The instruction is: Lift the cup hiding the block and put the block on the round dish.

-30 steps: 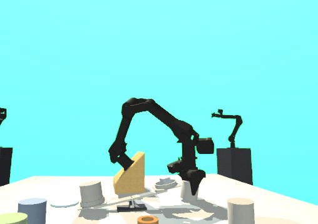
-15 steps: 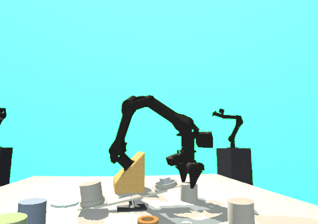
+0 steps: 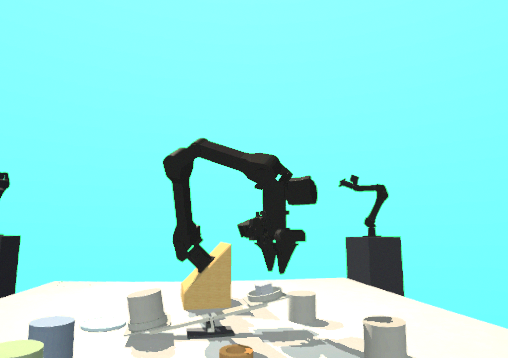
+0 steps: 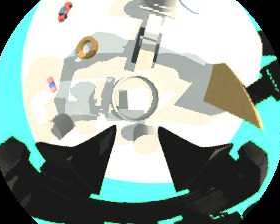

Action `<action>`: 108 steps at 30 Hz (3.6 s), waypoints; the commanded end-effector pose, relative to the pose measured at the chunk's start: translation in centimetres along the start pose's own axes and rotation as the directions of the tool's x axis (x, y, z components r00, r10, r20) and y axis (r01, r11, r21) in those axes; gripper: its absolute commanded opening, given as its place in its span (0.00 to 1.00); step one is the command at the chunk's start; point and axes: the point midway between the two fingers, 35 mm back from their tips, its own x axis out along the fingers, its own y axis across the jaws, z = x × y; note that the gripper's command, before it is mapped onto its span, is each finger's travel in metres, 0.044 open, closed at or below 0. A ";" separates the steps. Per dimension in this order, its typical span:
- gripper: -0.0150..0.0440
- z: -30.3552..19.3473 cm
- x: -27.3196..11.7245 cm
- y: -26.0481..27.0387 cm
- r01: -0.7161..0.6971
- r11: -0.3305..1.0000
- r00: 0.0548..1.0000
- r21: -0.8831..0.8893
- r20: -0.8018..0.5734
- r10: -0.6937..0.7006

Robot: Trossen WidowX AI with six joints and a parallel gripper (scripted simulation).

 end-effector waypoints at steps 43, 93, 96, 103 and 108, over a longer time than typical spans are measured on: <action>0.69 3.2 4.4 0.1 0.005 0.998 1.000 -0.058 0.012 -0.004; 0.25 8.4 -4.3 1.2 0.001 0.997 0.998 -0.074 -0.060 -0.005; 0.25 9.8 -4.1 1.3 -0.003 0.997 0.997 -0.077 -0.074 -0.003; 0.25 13.2 -3.4 1.3 -0.016 0.996 0.995 -0.082 -0.100 0.008; 0.25 15.6 -2.8 1.2 -0.028 0.996 0.994 -0.085 -0.110 0.019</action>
